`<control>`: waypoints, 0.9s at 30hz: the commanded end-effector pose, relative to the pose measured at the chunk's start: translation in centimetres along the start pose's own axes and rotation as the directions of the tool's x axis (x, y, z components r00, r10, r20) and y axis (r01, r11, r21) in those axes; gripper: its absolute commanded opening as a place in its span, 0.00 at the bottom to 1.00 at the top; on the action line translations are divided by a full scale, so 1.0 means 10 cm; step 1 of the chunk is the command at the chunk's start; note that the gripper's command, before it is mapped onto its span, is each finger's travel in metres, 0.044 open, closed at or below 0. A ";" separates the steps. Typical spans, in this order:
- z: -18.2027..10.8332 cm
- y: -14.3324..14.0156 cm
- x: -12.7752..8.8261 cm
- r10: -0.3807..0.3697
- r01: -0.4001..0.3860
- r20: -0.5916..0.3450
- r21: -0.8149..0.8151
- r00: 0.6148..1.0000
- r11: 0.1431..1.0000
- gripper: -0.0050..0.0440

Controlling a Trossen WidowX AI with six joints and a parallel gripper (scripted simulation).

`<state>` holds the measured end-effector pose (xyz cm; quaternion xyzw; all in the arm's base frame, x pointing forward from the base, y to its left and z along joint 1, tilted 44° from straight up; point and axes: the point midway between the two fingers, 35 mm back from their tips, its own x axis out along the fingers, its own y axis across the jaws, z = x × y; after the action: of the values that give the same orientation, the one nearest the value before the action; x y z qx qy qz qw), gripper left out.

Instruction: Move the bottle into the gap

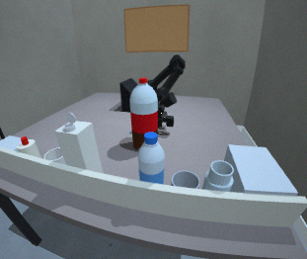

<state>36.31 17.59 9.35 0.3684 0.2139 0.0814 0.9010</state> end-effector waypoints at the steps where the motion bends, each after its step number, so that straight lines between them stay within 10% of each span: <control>1: 0.06 0.03 0.03 0.007 -0.007 0.010 0.001 1.000 1.000 0.00; 27: 0.08 0.04 0.08 0.009 -0.009 0.012 0.001 1.000 1.000 0.00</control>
<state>36.89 17.73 9.48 0.3686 0.2137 0.0827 0.9009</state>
